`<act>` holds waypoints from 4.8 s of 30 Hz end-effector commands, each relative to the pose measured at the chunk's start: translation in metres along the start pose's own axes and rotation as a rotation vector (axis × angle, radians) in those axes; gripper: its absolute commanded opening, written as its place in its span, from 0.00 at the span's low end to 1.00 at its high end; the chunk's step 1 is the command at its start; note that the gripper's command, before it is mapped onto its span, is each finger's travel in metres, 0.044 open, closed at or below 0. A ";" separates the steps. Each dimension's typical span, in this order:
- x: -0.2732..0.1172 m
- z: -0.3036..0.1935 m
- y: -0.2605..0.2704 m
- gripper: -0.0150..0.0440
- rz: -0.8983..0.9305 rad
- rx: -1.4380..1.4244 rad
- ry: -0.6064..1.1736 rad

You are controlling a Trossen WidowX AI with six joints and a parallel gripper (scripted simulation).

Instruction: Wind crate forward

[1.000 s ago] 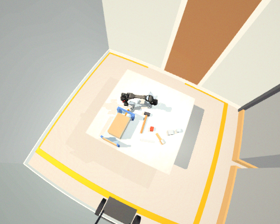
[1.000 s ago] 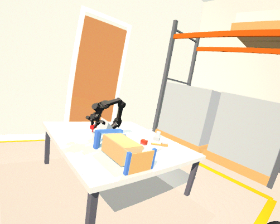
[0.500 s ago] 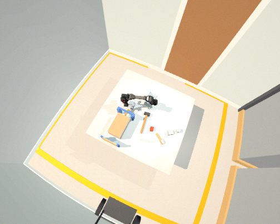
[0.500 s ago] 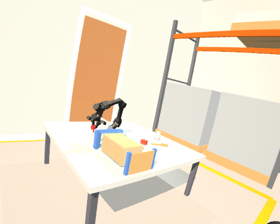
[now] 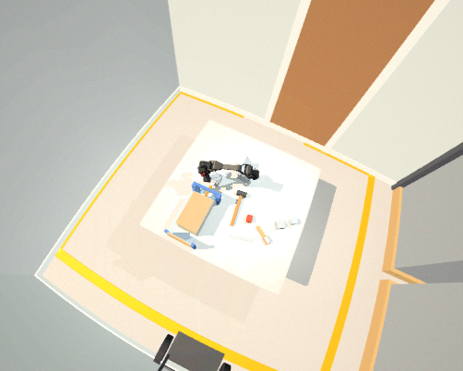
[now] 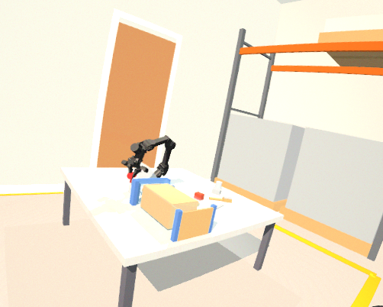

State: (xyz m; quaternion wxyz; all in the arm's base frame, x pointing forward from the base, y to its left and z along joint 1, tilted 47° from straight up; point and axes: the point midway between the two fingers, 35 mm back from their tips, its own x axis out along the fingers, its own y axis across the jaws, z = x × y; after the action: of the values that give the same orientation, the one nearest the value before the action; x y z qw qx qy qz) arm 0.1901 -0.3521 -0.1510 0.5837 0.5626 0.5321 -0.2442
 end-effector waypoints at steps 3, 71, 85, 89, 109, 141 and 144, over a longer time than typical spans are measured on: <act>0.001 -0.007 0.032 0.25 0.053 -0.025 0.026; -0.036 -0.079 0.098 0.25 0.056 -0.023 0.032; -0.046 -0.099 0.098 0.25 0.056 -0.022 0.033; -0.049 -0.105 0.097 0.25 0.056 -0.022 0.034; -0.062 -0.133 0.087 0.25 0.055 -0.021 0.035; -0.078 -0.167 0.052 0.25 0.053 -0.020 0.036; -0.079 -0.169 0.048 0.25 0.052 -0.020 0.037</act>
State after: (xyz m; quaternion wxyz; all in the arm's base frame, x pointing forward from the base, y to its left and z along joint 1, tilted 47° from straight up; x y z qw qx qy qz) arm 0.1659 -0.2154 -0.0254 0.6002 0.5716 0.5209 -0.2041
